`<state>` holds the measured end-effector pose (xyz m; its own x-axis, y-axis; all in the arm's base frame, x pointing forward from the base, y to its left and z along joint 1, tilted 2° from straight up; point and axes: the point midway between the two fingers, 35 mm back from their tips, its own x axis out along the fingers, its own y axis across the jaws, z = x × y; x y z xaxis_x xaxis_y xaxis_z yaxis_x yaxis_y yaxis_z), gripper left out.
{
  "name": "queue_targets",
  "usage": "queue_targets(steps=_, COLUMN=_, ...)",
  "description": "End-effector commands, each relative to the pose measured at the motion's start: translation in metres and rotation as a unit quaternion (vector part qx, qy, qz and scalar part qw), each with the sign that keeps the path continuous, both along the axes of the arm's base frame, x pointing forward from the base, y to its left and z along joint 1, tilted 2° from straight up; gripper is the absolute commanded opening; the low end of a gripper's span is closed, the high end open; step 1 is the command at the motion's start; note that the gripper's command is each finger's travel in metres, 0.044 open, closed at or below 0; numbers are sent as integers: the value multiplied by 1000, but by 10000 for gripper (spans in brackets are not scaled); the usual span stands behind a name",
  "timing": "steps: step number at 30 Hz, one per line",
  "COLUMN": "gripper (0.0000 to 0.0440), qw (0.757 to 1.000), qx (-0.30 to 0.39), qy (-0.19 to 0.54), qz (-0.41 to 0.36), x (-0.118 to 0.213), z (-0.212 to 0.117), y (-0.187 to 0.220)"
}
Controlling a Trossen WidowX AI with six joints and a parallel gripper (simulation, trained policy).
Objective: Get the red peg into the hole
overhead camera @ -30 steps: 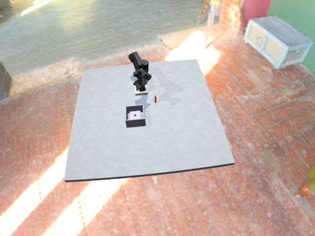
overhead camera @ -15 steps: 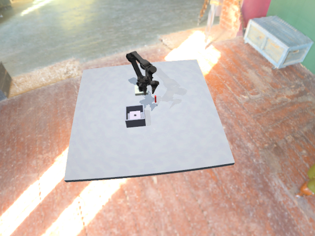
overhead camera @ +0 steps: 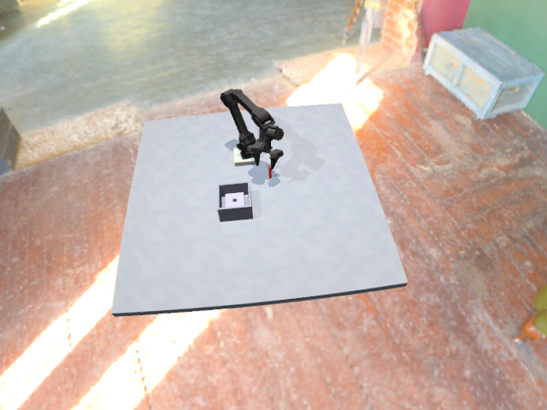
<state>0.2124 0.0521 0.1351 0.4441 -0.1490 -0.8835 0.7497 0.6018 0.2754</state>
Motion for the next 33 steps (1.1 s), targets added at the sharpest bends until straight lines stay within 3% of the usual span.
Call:
queue_targets(steps=1, gripper=440, qw=999, qx=1, qy=48, qz=-5, x=-7, z=-16, y=6)
queue_targets(steps=10, gripper=440, qw=995, qx=4, qy=98, qz=-12, x=-15, z=-49, y=14)
queue_targets(steps=22, gripper=433, qw=993, qx=27, qy=111, qz=-22, x=-20, z=-96, y=24)
queue_targets(steps=25, gripper=379, qw=992, qx=32, qy=116, qz=-26, x=-22, z=-104, y=25)
queue_targets(steps=33, gripper=172, qw=988, qx=52, qy=144, qz=-28, x=-27, z=-108, y=28)
